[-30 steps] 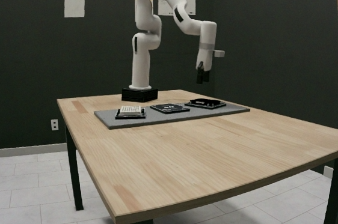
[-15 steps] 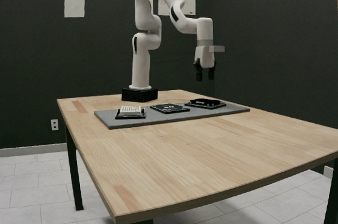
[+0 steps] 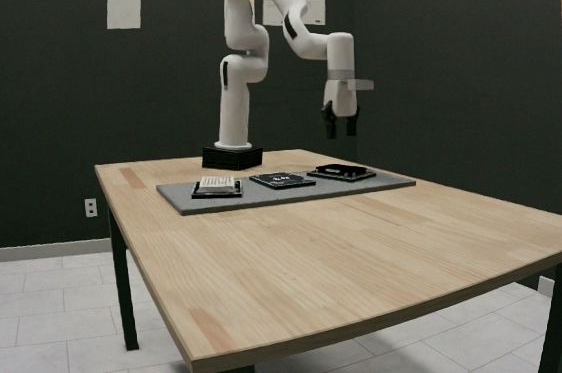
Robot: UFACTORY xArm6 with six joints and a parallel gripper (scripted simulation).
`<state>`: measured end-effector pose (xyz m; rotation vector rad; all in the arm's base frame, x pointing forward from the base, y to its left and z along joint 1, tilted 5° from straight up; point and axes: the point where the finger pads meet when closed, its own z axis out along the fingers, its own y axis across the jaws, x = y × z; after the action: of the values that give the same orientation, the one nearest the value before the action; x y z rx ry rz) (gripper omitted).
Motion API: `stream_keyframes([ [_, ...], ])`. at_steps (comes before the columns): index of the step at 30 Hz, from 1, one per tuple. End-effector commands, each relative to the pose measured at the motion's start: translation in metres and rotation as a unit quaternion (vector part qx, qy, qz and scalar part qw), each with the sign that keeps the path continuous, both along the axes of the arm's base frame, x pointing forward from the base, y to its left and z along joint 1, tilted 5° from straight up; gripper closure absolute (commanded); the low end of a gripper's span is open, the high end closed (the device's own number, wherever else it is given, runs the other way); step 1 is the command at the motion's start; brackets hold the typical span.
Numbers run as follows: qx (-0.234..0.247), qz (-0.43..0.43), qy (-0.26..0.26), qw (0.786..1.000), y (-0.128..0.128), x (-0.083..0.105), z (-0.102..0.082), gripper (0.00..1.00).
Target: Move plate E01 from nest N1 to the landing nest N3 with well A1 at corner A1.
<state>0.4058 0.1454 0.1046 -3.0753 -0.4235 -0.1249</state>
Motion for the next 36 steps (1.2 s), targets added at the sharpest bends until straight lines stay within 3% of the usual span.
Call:
stream_keyframes([
  [1,0.001,0.000,-0.002,1.000,0.001,0.002,-0.005,0.00],
  [36,0.001,0.000,-0.002,1.000,0.003,0.006,-0.057,0.00],
])
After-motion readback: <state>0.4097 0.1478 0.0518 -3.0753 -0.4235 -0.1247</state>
